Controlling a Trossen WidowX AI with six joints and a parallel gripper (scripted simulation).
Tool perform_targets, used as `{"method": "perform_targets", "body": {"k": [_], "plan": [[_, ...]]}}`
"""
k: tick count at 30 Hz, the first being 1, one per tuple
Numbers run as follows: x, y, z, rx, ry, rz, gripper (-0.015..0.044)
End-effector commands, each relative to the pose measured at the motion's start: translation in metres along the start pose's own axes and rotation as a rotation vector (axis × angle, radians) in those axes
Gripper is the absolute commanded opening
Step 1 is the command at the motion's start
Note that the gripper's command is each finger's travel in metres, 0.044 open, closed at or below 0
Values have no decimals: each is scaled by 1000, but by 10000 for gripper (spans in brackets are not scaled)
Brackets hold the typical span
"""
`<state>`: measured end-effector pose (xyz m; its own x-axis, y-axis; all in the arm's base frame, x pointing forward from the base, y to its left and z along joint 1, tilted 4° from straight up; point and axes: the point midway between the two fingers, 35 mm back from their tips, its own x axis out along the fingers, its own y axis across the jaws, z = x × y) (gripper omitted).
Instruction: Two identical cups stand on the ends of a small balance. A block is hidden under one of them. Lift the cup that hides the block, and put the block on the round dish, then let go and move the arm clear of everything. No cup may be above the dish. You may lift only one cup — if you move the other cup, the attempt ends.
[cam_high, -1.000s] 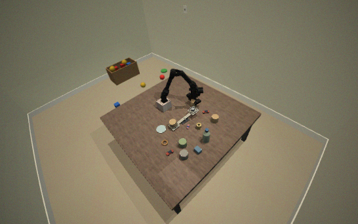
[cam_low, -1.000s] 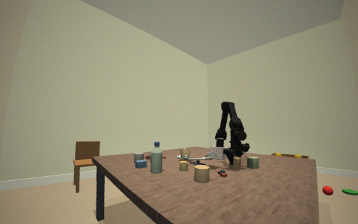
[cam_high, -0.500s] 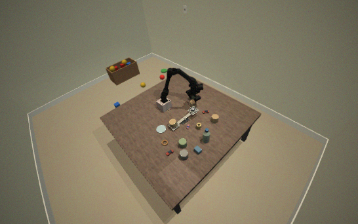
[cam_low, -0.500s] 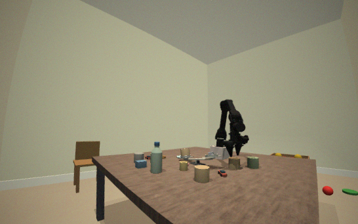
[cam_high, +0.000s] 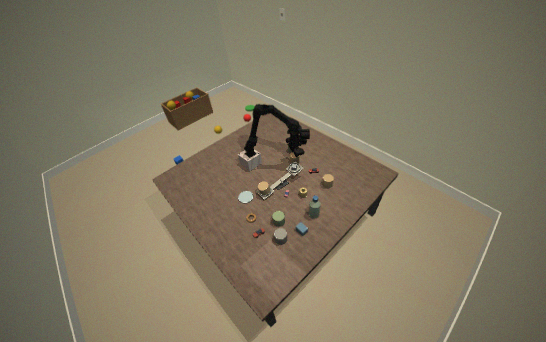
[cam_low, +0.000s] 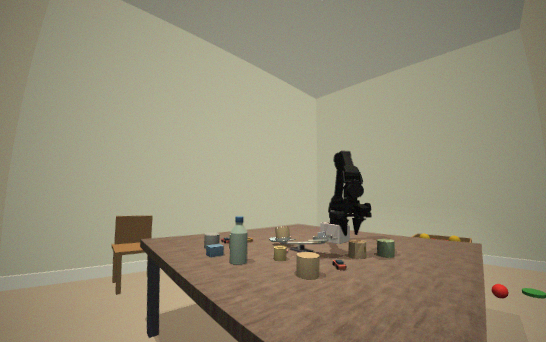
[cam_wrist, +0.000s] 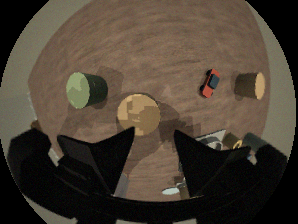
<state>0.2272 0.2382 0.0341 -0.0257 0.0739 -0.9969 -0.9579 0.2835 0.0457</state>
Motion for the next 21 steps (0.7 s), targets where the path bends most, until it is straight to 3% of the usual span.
{"method": "perform_targets", "body": {"k": [1,21], "plan": [[-5,-8,1,151,-10,0,260],[-18,-40,-12,795,-5,-12,260]]}}
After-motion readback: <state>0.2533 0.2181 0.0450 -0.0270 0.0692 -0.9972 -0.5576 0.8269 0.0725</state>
